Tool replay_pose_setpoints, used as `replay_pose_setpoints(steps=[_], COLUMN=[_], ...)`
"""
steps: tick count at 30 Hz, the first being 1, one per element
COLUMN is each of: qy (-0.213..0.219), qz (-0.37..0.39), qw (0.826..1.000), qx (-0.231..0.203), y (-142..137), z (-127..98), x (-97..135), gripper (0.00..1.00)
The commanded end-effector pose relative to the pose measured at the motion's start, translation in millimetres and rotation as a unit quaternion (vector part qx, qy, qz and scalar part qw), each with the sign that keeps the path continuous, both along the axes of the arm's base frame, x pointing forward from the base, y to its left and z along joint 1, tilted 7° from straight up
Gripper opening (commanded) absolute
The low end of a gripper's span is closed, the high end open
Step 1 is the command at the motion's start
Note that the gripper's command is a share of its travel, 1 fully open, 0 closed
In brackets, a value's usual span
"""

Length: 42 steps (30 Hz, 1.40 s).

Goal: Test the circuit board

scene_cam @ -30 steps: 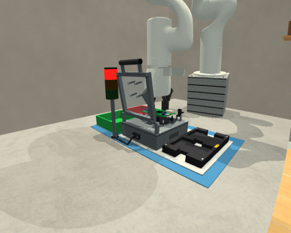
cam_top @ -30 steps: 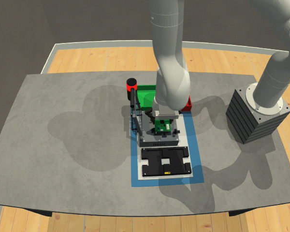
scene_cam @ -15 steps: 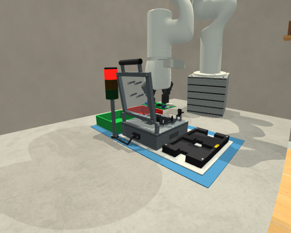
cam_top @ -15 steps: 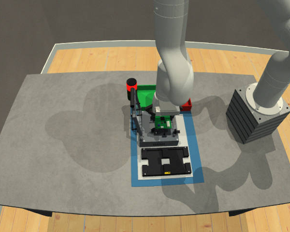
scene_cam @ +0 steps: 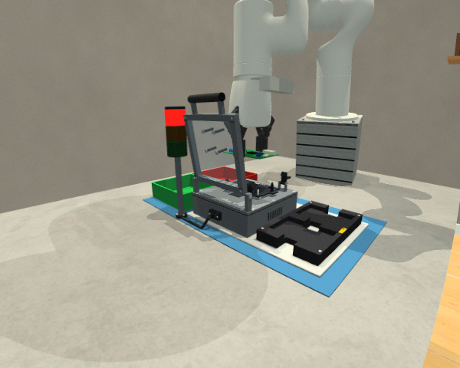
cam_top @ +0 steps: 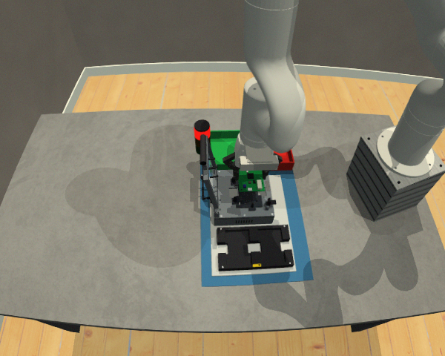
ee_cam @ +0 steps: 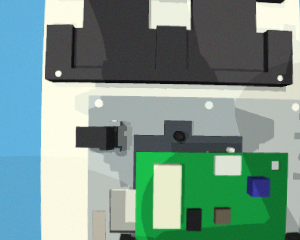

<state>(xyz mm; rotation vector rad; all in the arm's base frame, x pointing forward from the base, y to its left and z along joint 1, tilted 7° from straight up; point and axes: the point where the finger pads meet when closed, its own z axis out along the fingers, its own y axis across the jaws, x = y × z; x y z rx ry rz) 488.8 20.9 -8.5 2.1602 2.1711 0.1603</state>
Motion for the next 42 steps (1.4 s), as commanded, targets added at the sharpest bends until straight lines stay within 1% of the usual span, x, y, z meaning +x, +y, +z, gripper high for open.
replay_pose_setpoints(steps=[1,16,42], qy=[0.002,0.002,0.002], qz=[0.001,0.001,0.001], qw=[1.0,1.0,1.0], qx=[0.005,0.005,0.005], y=[-0.1,-0.5,-0.7], z=[4.6,17.6,23.2], x=[0.3,-1.3,-2.0], gripper=[0.79,0.79,0.79])
